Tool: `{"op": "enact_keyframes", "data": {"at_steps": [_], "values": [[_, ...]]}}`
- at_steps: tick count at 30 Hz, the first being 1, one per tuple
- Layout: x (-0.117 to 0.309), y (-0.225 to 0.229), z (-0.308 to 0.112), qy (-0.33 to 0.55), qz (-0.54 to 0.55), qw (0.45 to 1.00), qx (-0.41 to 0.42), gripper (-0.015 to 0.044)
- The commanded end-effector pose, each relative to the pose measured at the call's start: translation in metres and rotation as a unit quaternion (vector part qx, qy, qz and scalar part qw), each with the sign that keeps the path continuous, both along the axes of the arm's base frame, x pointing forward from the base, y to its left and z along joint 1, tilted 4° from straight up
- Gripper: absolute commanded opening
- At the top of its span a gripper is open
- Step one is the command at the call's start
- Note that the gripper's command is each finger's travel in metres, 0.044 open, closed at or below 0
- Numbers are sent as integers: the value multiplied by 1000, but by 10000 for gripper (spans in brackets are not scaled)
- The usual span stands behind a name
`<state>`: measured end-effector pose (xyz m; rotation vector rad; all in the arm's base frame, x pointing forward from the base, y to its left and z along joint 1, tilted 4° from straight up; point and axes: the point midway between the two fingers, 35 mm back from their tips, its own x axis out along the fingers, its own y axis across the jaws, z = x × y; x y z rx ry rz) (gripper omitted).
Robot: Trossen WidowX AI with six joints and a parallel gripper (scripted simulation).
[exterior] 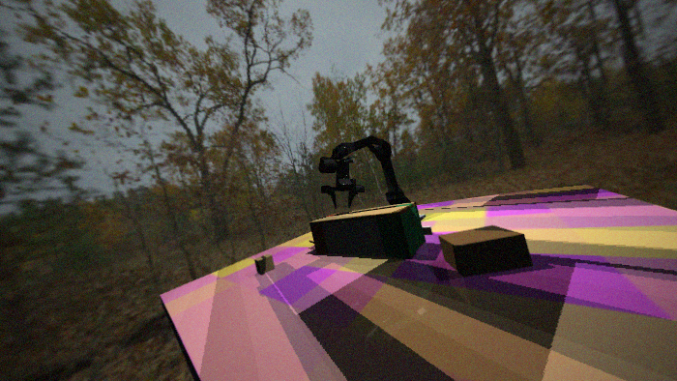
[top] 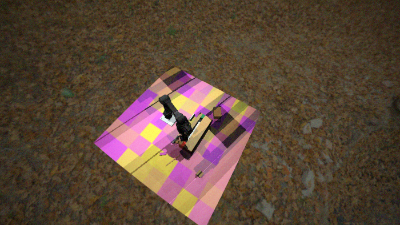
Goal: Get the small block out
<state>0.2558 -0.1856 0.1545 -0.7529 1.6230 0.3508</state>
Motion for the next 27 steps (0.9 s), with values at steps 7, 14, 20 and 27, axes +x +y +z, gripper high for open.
{"op": "enact_keyframes", "data": {"at_steps": [7, 14, 20, 27], "values": [[-19, -16, 1, -186, -591, 783, 56, 285], [-22, -19, 3, -214, -736, 638, 74, 285], [-25, -21, 4, -225, -837, 490, 91, 285], [-29, -24, 6, -222, -922, 300, 108, 285]]}}
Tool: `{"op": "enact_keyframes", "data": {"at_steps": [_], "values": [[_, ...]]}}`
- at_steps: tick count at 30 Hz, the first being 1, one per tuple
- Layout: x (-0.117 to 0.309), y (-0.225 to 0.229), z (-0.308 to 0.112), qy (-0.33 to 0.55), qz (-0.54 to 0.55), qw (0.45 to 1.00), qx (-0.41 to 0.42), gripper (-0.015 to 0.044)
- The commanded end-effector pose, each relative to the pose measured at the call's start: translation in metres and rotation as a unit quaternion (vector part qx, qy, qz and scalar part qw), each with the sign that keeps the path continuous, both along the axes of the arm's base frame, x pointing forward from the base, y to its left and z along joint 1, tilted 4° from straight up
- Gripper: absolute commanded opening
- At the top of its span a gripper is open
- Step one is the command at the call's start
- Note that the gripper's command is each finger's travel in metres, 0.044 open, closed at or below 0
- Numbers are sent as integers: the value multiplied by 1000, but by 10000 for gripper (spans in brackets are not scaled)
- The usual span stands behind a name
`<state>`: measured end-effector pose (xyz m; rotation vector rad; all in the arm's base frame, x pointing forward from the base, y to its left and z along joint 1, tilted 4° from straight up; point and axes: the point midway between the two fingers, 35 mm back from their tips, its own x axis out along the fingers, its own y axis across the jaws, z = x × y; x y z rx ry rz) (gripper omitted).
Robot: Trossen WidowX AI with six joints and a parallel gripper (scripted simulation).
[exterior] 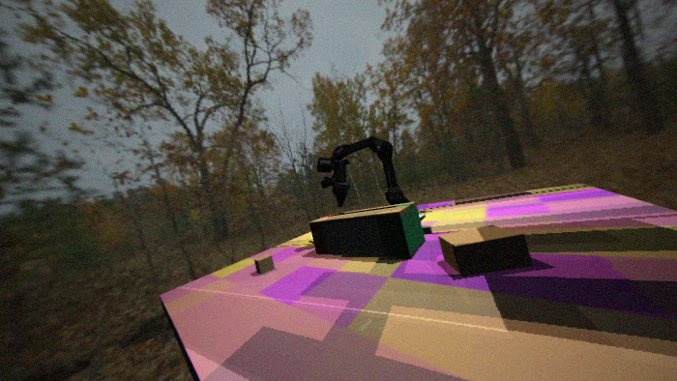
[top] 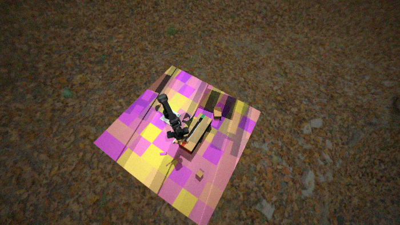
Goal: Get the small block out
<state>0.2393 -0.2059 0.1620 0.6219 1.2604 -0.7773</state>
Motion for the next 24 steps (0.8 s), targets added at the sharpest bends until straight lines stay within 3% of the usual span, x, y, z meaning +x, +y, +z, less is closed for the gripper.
{"op": "enact_keyframes", "data": {"at_steps": [1, 12, 24], "values": [[-13, -5, -1, -106, -433, 890, 101, 285], [-18, -9, 2, -150, -679, 698, 170, 285], [-23, -13, 7, -161, -866, 412, 232, 285]]}}
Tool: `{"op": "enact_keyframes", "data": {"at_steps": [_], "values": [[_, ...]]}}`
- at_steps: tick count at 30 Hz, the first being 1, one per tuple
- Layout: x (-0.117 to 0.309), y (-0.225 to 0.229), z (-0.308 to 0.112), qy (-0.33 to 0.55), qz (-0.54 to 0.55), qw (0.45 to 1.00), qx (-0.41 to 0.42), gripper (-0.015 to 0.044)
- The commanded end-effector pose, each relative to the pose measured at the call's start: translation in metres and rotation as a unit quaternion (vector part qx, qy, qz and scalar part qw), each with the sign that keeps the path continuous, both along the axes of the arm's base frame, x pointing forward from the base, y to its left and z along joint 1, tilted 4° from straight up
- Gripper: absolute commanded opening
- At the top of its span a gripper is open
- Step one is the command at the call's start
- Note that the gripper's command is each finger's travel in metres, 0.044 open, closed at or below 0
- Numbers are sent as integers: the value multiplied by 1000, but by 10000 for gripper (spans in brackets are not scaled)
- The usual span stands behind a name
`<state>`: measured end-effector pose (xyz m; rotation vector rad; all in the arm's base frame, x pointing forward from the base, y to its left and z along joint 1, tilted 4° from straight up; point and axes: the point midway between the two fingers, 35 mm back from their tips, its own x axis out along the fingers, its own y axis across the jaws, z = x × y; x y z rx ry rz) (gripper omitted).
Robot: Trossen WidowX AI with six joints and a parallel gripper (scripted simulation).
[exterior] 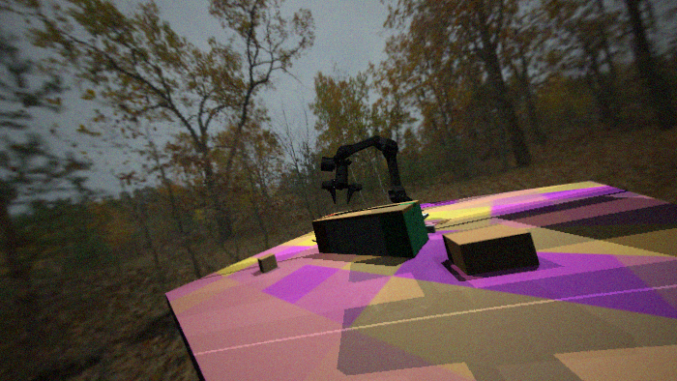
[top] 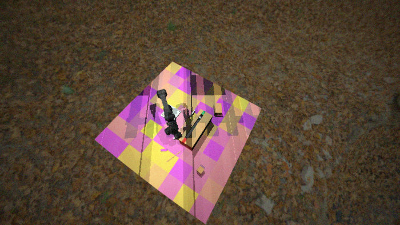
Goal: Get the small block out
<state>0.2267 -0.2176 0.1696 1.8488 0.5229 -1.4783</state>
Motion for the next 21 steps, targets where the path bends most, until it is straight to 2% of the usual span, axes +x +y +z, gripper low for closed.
{"op": "enact_keyframes", "data": {"at_steps": [1, 3, 21], "values": [[-11, -2, -1, -82, -412, 895, 152, 285], [-11, -2, 0, -87, -442, 878, 163, 285], [-11, -2, 0, -87, -444, 877, 164, 285]]}}
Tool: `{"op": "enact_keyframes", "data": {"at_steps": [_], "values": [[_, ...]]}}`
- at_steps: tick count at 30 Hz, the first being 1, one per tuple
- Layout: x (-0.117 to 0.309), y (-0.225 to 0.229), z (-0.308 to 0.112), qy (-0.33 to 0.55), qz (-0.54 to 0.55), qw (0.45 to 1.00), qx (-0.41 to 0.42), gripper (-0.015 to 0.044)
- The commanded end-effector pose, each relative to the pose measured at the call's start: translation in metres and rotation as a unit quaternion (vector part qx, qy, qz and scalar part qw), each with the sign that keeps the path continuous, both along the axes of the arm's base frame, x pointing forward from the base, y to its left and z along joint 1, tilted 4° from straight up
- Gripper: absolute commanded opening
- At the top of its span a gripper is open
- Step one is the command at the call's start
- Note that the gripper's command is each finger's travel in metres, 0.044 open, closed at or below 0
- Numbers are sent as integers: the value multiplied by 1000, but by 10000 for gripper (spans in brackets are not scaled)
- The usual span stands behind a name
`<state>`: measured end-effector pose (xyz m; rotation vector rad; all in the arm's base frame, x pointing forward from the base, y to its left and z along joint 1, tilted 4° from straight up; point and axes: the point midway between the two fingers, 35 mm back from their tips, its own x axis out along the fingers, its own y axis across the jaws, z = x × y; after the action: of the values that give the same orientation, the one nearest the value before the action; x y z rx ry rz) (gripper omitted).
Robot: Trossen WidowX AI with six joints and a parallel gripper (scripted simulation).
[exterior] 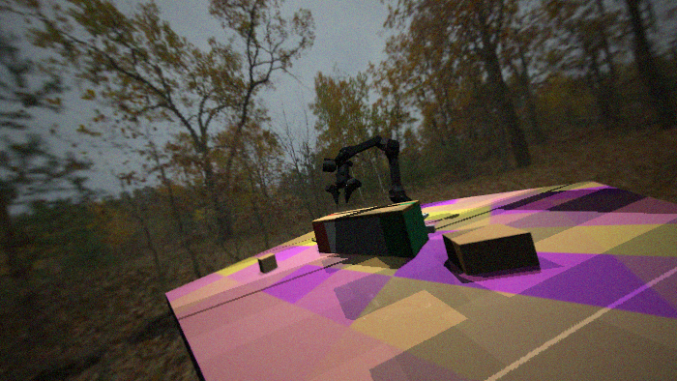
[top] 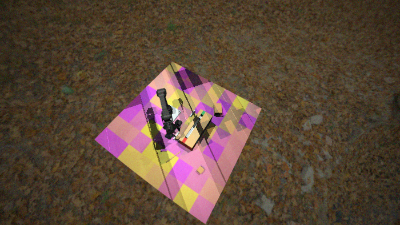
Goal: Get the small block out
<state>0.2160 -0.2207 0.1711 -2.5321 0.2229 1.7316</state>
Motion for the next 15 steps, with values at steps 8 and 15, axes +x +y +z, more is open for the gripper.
{"op": "enact_keyframes", "data": {"at_steps": [8, 15], "values": [[-3, -4, -87, -2, -11, 1000, 7, 285], [-4, -3, -97, -2, -11, 1000, 7, 285]]}}
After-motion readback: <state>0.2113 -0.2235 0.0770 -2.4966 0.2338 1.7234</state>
